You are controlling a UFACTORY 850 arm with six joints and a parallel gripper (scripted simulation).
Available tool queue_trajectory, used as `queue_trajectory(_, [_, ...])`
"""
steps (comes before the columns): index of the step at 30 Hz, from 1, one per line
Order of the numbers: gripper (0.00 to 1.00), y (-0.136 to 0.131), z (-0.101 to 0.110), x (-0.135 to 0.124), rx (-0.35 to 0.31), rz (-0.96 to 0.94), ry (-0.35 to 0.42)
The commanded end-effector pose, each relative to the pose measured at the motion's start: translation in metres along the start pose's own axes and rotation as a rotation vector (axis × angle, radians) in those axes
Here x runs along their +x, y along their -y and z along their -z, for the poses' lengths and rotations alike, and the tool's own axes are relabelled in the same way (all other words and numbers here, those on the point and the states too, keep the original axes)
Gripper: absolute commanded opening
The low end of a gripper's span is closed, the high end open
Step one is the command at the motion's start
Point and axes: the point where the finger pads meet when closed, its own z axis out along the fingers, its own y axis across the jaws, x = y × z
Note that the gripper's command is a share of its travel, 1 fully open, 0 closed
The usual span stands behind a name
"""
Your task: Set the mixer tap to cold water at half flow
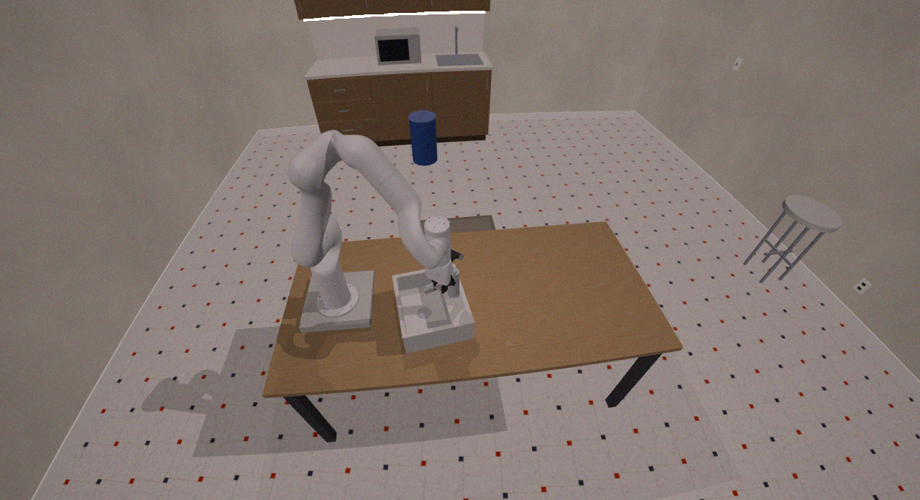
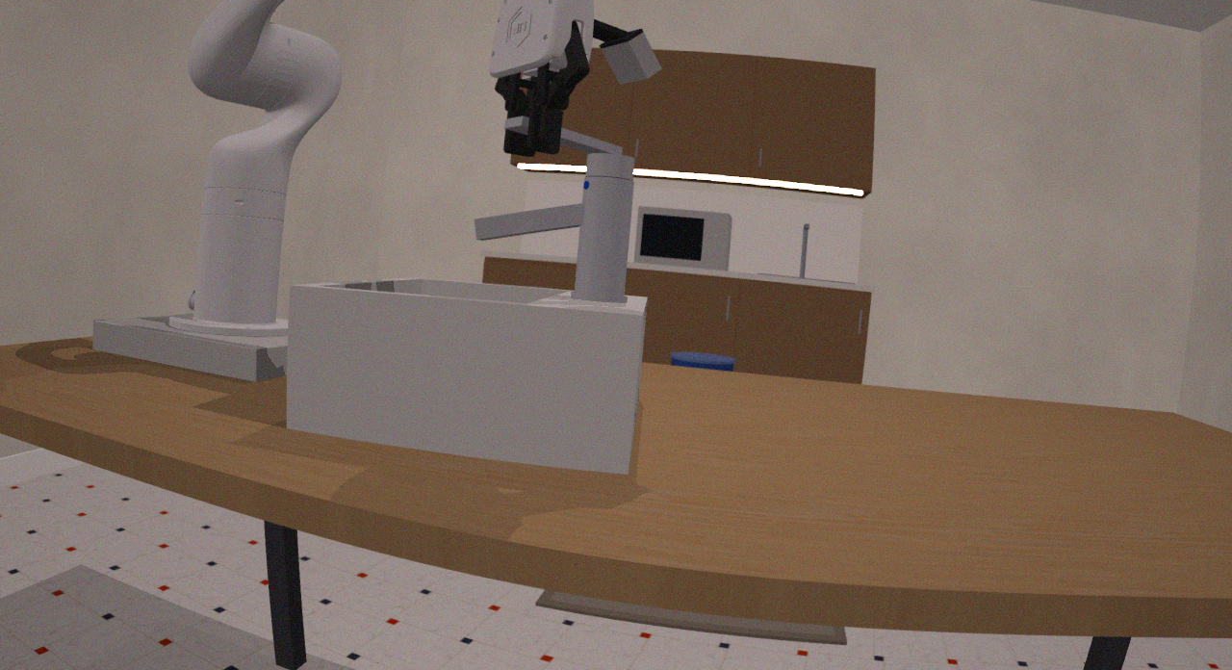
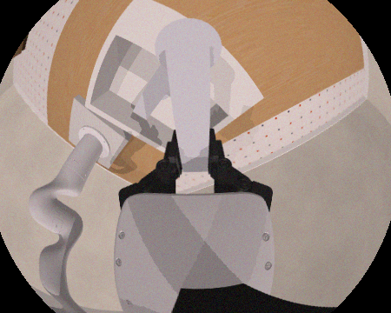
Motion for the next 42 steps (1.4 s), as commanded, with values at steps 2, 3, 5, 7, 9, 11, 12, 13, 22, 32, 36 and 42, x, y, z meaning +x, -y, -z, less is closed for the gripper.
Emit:
queue_trajectory(2, [0.00,-0.0007,0.0008,0.0003,-0.002,0.000,-0.001])
queue_trajectory(3, [0.00,-0.0007,0.0008,0.0003,-0.002,0.000,-0.001])
queue_trajectory(5, [0.65,-0.0007,0.0008,0.0003,-0.002,0.000,-0.001])
queue_trajectory(7, [0.65,-0.0007,0.0008,0.0003,-0.002,0.000,-0.001])
queue_trajectory(9, [0.65,-0.0007,0.0008,0.0003,-0.002,0.000,-0.001])
queue_trajectory(11, [0.65,-0.0007,0.0008,0.0003,-0.002,0.000,-0.001])
queue_trajectory(12, [0.65,-0.0007,0.0008,0.0003,-0.002,0.000,-0.001])
queue_trajectory(13, [0.65,-0.0007,0.0008,0.0003,-0.002,0.000,-0.001])
queue_trajectory(22, [0.65,-0.0007,0.0008,0.0003,-0.002,0.000,-0.001])
queue_trajectory(32, [0.65,-0.0007,0.0008,0.0003,-0.002,0.000,-0.001])
queue_trajectory(36, [0.65,-0.0007,0.0008,0.0003,-0.002,0.000,-0.001])
queue_trajectory(42, [0.65,-0.0007,0.0008,0.0003,-0.002,0.000,-0.001])
